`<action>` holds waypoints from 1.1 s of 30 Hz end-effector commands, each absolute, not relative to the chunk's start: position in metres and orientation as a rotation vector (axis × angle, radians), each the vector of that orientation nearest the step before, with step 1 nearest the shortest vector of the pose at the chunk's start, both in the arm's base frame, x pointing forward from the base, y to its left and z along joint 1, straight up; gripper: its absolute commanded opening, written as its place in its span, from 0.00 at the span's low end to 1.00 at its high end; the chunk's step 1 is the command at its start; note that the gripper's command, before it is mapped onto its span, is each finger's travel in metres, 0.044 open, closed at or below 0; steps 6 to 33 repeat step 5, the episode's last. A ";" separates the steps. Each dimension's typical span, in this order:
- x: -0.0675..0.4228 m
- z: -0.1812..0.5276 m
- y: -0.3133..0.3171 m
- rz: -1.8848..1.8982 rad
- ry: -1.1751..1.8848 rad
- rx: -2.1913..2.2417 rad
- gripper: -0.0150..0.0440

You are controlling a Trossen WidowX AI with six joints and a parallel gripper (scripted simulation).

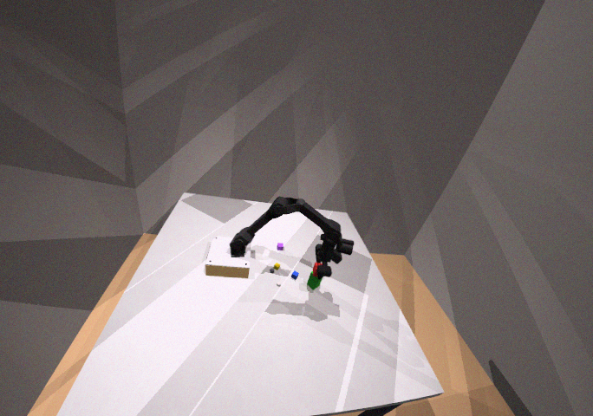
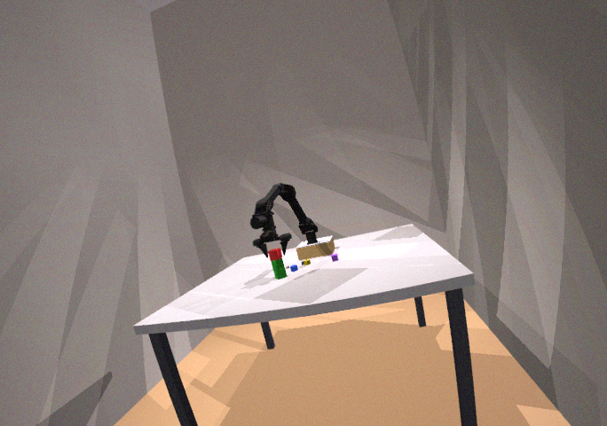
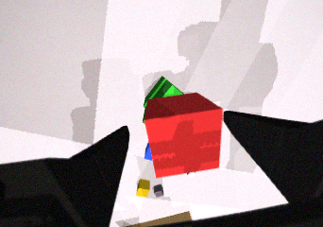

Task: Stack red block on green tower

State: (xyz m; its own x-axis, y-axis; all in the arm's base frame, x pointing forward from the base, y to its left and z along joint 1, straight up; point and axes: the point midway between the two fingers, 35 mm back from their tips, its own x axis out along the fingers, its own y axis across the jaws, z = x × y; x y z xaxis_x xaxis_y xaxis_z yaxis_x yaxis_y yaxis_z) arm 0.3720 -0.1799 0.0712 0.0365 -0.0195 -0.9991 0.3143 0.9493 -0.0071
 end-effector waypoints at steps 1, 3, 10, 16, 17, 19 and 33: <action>0.372 0.071 -0.180 -0.260 1.517 0.239 1.00; 0.372 0.071 -0.180 -0.260 1.517 0.239 1.00; 0.372 0.071 -0.180 -0.260 1.517 0.239 1.00; 0.372 0.071 -0.180 -0.260 1.517 0.239 1.00; 0.372 0.071 -0.180 -0.260 1.517 0.239 1.00; 0.372 0.071 -0.180 -0.260 1.517 0.239 1.00; 0.372 0.071 -0.180 -0.260 1.517 0.239 1.00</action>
